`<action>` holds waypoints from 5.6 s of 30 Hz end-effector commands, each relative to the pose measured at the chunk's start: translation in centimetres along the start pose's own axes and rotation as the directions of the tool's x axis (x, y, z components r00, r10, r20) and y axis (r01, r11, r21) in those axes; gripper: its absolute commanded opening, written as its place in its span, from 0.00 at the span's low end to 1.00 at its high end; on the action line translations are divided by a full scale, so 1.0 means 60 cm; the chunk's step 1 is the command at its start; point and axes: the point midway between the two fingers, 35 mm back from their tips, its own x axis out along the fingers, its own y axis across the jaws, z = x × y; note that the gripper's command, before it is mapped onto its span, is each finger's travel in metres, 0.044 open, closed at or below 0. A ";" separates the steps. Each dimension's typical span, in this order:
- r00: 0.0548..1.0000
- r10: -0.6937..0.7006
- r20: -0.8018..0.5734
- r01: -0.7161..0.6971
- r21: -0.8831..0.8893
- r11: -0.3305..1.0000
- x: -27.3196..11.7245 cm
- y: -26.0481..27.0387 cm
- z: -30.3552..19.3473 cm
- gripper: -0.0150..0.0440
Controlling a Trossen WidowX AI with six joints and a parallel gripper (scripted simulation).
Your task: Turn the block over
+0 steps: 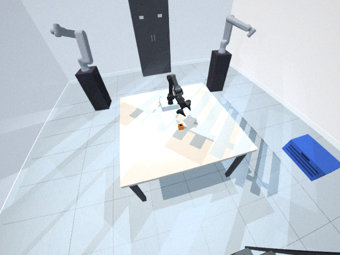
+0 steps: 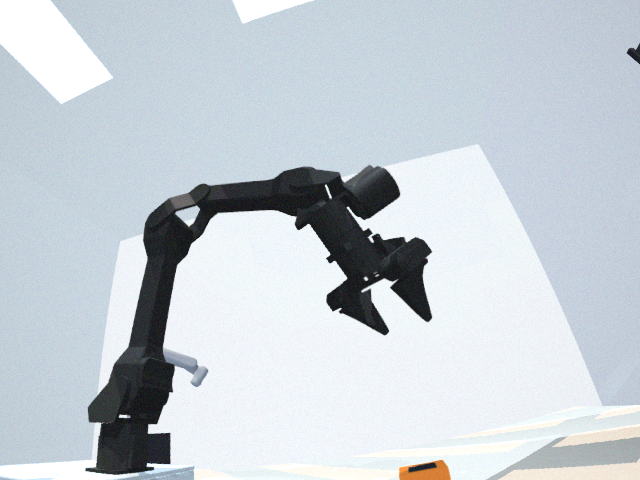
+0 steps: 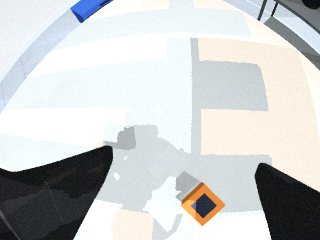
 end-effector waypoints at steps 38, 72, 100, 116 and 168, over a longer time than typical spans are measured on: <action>0.827 -0.112 -0.551 0.423 0.479 0.769 0.167 -0.080 -0.189 1.00; 0.827 -0.112 -0.551 0.423 0.479 0.769 0.212 -0.086 -0.220 0.60; 0.835 -0.127 -0.535 0.423 0.479 0.769 0.173 -0.082 -0.192 0.25; 0.895 -0.275 -0.352 0.424 0.477 0.770 0.186 -0.085 -0.197 0.25; 0.787 -0.574 0.225 0.424 0.478 0.769 0.232 -0.089 -0.232 0.25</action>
